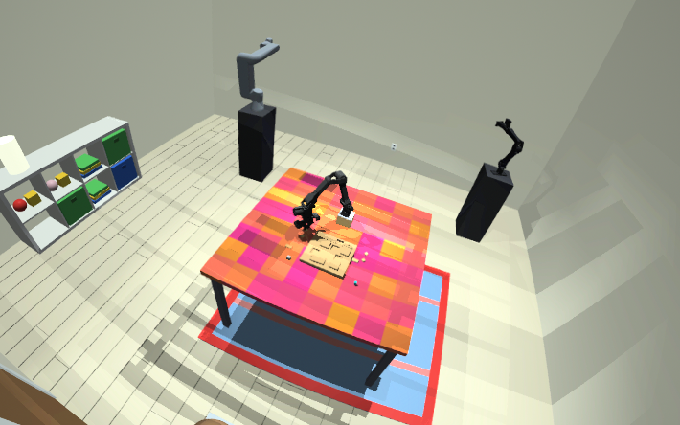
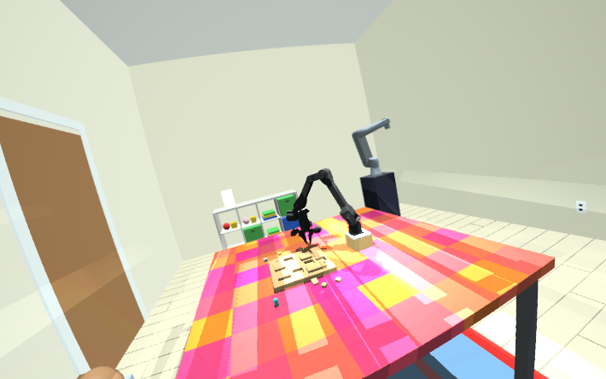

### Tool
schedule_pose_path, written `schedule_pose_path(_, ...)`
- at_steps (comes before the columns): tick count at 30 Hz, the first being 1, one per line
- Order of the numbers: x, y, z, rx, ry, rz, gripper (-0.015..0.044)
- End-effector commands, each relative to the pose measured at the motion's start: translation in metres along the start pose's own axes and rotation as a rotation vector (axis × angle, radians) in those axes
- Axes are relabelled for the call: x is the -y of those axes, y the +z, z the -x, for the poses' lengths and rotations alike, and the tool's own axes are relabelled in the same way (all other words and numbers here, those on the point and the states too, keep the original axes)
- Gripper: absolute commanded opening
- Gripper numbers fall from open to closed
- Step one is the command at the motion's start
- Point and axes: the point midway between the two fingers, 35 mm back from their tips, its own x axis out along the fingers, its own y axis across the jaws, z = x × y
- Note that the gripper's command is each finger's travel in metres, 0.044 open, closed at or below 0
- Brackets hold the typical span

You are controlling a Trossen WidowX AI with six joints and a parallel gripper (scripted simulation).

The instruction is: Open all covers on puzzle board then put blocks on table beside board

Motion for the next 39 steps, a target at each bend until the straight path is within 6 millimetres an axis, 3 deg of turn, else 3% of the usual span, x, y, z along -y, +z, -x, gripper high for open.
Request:
schedule_pose_path(1,0.002,0.000,-0.007,0.004,-0.004,-0.002,0.0080)
schedule_pose_path(7,0.004,0.000,-0.014,0.004,-0.005,-0.002,0.0080)
schedule_pose_path(21,0.002,0.000,-0.008,0.000,-0.002,0.001,0.0440)
schedule_pose_path(39,0.001,0.000,0.048,0.003,-0.003,-0.001,0.0440)
